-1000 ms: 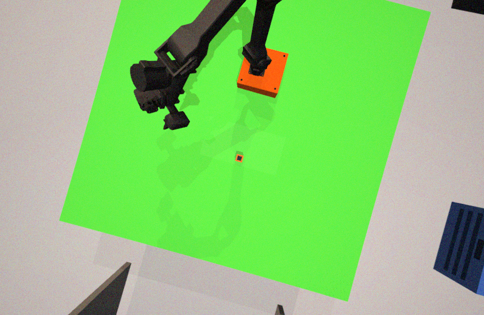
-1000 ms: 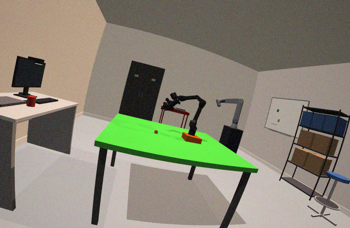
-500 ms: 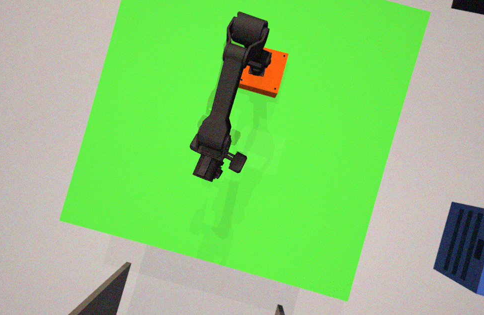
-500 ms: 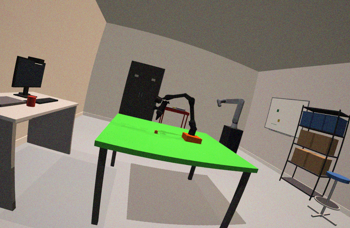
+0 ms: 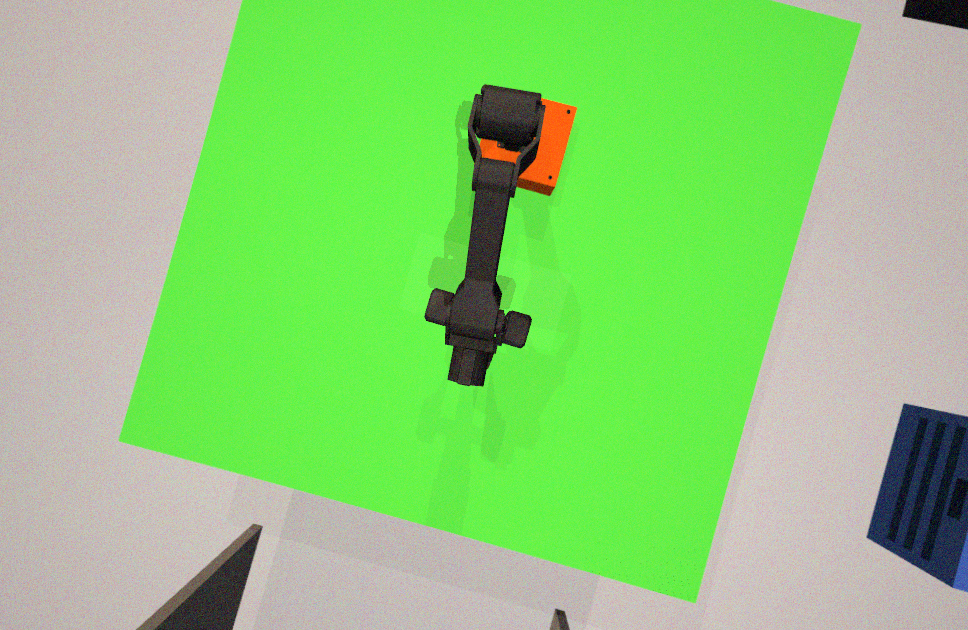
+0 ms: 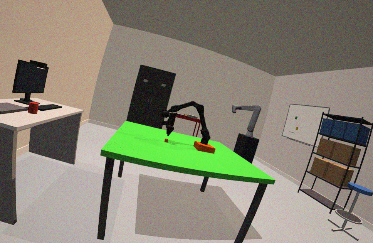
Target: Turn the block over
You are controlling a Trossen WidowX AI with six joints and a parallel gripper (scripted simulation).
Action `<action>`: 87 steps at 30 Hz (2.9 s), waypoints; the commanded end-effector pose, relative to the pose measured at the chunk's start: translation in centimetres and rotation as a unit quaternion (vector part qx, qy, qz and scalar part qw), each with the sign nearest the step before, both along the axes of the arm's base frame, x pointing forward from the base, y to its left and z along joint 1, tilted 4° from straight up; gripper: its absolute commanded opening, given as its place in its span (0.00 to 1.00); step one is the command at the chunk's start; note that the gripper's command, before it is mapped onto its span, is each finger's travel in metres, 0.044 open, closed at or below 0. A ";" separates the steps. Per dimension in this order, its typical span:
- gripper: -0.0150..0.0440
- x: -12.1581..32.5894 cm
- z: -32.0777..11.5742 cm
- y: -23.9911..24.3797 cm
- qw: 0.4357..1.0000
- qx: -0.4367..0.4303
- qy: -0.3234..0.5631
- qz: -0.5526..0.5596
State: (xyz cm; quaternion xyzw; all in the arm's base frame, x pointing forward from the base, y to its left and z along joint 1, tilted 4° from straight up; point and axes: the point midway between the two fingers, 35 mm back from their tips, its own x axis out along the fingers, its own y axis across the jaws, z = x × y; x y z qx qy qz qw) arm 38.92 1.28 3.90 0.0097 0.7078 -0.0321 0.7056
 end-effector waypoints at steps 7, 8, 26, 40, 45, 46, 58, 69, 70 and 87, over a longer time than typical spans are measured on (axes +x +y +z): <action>1.00 -0.4 -2.3 -0.1 1.000 -0.001 0.007 0.005; 1.00 -0.4 -2.3 -0.1 1.000 -0.001 0.007 0.005; 1.00 -0.4 -4.7 -0.2 1.000 -0.001 0.007 0.005; 0.78 -0.4 -5.6 -0.2 1.000 -0.001 0.007 0.005; 0.56 -0.4 -5.6 -0.2 1.000 -0.001 0.007 0.005; 0.51 -0.4 -5.6 -0.2 1.000 -0.001 0.007 0.005; 0.38 -0.4 -5.6 -0.2 1.000 -0.001 0.007 0.005; 0.25 -0.4 -2.5 -0.1 1.000 -0.001 0.007 0.005; 0.25 -0.4 -2.5 -0.1 1.000 -0.001 0.007 0.005; 0.25 0.0 -3.5 -0.1 0.996 -0.007 -0.093 0.009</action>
